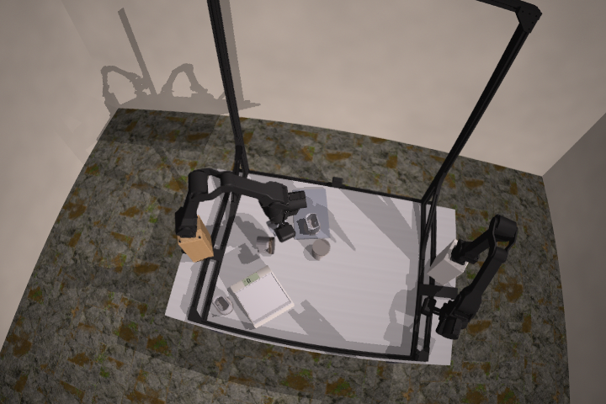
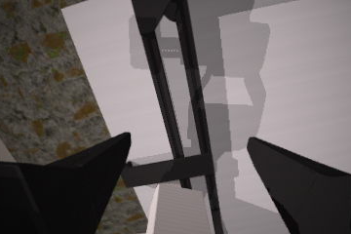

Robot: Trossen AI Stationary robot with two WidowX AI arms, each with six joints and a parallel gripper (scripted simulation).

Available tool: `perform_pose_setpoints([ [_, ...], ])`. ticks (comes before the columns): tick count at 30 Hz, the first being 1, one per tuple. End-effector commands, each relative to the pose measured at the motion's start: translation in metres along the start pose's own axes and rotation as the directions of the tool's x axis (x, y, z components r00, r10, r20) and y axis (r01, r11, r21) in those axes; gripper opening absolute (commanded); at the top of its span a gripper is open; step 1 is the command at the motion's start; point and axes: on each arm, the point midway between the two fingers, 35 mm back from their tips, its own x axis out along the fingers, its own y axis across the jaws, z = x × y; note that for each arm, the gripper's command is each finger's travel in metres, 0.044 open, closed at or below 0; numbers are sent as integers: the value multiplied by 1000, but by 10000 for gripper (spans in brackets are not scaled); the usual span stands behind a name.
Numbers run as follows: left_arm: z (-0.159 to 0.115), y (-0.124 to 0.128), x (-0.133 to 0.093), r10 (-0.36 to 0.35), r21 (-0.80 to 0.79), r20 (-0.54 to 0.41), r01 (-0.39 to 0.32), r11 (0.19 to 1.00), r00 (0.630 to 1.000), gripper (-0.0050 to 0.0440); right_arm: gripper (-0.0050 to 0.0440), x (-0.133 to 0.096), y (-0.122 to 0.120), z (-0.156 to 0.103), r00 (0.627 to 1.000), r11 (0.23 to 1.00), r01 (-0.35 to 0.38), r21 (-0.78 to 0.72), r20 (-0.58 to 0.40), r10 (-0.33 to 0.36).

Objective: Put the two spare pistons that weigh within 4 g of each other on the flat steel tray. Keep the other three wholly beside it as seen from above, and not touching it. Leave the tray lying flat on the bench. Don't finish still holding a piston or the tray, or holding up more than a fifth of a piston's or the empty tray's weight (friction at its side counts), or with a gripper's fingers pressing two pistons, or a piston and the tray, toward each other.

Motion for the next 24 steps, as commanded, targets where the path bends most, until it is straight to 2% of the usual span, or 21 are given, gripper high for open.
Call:
perform_pose_setpoints([
  [1, 0, 0, 0, -1, 0, 0, 1, 1000, 1000, 440, 158, -2, 11, 19, 1000, 1000, 6, 1, 7, -6],
  [6, 0, 0, 0, -1, 0, 0, 1, 1000, 1000, 440, 158, -2, 19, 31, 1000, 1000, 6, 1, 7, -6],
  [21, 0, 0, 0, -1, 0, 0, 1, 1000, 1000, 440, 158, -2, 63, 93, 1000, 1000, 6, 1, 7, -6],
  [24, 0, 0, 0, -1, 0, 0, 1, 1000, 1000, 440, 158, -2, 65, 97, 1000, 1000, 6, 1, 7, -6],
])
